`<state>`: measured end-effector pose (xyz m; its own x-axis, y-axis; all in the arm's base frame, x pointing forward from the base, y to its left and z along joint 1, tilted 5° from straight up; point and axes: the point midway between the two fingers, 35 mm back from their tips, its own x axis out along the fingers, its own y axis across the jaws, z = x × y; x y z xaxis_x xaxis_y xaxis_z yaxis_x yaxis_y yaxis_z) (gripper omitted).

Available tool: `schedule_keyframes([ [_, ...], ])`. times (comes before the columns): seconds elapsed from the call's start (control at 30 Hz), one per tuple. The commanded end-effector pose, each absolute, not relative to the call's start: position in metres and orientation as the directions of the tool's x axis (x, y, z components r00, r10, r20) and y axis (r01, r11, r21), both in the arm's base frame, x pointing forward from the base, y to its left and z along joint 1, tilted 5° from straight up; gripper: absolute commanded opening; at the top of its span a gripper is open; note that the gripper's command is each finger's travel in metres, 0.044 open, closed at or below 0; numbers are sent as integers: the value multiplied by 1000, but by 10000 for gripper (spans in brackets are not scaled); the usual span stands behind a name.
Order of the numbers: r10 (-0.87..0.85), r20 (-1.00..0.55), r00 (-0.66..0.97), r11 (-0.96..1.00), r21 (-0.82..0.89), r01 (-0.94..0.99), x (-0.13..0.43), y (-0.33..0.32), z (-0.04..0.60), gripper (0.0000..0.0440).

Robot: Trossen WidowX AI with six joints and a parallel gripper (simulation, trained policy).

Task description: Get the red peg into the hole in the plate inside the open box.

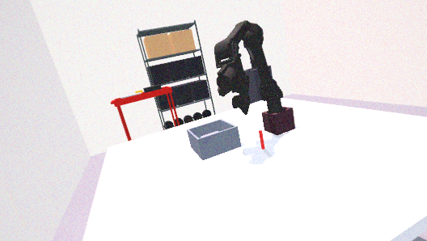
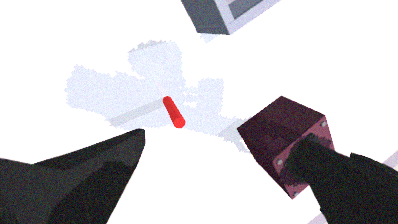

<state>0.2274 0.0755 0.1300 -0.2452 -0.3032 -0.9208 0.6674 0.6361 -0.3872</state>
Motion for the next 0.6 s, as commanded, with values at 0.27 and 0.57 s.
schedule_keyframes([
  [0.27,-329,-896,-299,642,-444,624,206,84,103,440],
  [0.57,-333,-891,-307,648,-453,613,202,84,72,440],
])
